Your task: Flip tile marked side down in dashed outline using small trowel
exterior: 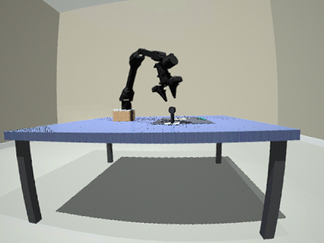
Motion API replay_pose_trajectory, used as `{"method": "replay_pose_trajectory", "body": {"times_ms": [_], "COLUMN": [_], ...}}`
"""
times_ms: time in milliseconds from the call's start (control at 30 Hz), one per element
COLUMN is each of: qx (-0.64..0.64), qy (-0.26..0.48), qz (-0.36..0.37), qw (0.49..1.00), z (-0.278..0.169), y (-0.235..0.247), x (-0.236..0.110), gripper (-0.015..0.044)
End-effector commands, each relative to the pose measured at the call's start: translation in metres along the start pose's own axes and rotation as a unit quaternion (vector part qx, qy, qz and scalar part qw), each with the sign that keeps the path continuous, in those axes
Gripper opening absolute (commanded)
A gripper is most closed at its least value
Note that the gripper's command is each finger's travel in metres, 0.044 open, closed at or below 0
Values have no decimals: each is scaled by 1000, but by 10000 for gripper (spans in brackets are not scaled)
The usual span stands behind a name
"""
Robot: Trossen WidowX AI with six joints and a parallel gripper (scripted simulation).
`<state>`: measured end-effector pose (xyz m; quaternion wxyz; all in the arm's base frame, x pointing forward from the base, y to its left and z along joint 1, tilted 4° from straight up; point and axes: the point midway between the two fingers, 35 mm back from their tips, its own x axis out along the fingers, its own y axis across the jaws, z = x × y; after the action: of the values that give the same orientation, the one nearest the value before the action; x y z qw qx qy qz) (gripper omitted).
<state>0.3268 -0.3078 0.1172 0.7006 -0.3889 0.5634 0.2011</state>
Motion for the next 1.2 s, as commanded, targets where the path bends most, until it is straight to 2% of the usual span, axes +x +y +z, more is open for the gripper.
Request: {"method": "replay_pose_trajectory", "body": {"times_ms": [0, 300, 567, 867, 1167], "qx": [45, 194, 323, 458, 582], "qy": [-11, -43, -75, -115, -156], "qz": [-8, -27, -37, -38, -28], "qw": [999, 980, 943, 881, 798], "z": [1, 3, 4, 6, 8], "y": [2, 6, 10, 16, 23], "x": [3, 12, 19, 26, 31], "gripper": [300, 300, 300, 300, 300]}}
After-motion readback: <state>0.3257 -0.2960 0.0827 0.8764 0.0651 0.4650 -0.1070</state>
